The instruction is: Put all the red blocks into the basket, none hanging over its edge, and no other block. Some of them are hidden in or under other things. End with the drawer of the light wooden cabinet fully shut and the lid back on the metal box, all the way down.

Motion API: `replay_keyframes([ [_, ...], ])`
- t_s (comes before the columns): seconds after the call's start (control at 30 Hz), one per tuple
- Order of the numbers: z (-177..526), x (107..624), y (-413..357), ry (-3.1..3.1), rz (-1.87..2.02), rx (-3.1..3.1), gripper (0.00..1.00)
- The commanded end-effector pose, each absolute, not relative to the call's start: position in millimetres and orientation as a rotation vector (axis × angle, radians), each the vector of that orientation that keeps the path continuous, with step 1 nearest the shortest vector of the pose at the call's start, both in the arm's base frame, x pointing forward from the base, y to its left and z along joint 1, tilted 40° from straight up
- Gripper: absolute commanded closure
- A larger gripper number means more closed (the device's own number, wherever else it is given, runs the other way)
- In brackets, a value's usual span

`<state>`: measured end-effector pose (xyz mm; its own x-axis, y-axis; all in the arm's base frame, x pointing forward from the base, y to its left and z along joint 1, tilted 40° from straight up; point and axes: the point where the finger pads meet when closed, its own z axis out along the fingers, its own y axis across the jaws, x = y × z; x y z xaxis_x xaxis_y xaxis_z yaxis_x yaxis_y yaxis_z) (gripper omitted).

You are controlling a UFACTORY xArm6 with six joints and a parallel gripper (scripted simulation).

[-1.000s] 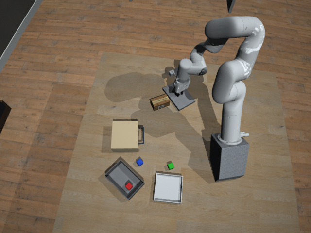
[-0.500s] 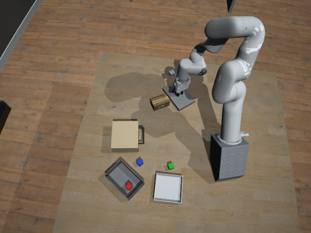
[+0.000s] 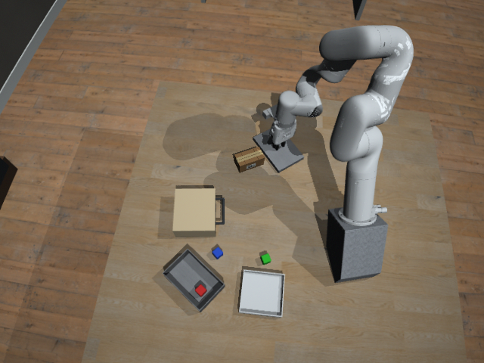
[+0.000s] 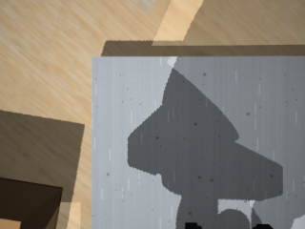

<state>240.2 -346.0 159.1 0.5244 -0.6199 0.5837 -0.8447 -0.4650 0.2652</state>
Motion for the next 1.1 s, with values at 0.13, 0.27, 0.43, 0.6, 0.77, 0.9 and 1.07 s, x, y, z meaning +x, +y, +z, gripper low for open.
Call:
replay_keyframes([
  [0.13,165,240,-342,-1.188,0.564,2.236,0.72],
  [0.27,171,239,-337,-1.188,0.564,2.236,0.72],
  [0.43,183,238,-328,-1.188,0.564,2.236,0.72],
  [0.6,194,236,-318,-1.188,0.564,2.236,0.72],
  [0.77,209,234,-306,-1.188,0.564,2.236,0.72],
  [0.9,226,231,-292,-1.188,0.564,2.236,0.72],
  [1.07,244,229,-277,-1.188,0.564,2.236,0.72],
])
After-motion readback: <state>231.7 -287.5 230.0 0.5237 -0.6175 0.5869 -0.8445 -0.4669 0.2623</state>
